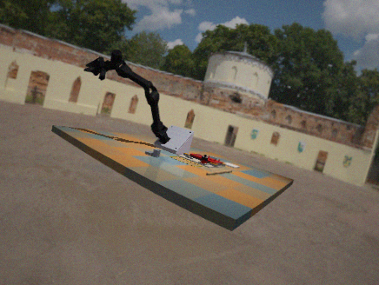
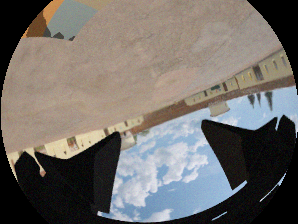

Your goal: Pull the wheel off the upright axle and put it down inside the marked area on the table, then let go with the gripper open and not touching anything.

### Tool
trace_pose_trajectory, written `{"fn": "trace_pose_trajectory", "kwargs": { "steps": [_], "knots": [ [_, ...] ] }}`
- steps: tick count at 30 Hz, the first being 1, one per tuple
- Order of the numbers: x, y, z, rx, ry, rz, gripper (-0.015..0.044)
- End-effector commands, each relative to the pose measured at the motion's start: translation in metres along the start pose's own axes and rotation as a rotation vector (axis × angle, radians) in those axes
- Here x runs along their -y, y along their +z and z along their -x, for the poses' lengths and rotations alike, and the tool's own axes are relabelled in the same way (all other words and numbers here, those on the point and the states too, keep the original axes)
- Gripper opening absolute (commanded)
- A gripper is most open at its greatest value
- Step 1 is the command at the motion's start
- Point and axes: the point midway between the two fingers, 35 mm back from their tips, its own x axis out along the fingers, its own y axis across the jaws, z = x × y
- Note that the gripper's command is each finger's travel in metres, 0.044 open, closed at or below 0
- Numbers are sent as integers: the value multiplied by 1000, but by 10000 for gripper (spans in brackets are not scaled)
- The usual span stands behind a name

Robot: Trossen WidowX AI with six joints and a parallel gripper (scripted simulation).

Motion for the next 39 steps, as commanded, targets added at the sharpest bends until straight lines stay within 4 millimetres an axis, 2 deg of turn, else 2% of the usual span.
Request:
{"fn": "trace_pose_trajectory", "kwargs": {
  "steps": [1,4,21,30,39],
  "knots": [
    [0,0,0,0,-1,-3,374],
    [0,5,-5,7,-9,-55,300],
    [11,68,-54,133,-66,-632,300],
    [31,118,-81,252,-54,-978,300],
    [61,176,-99,393,3,-1301,300]
  ]
}}
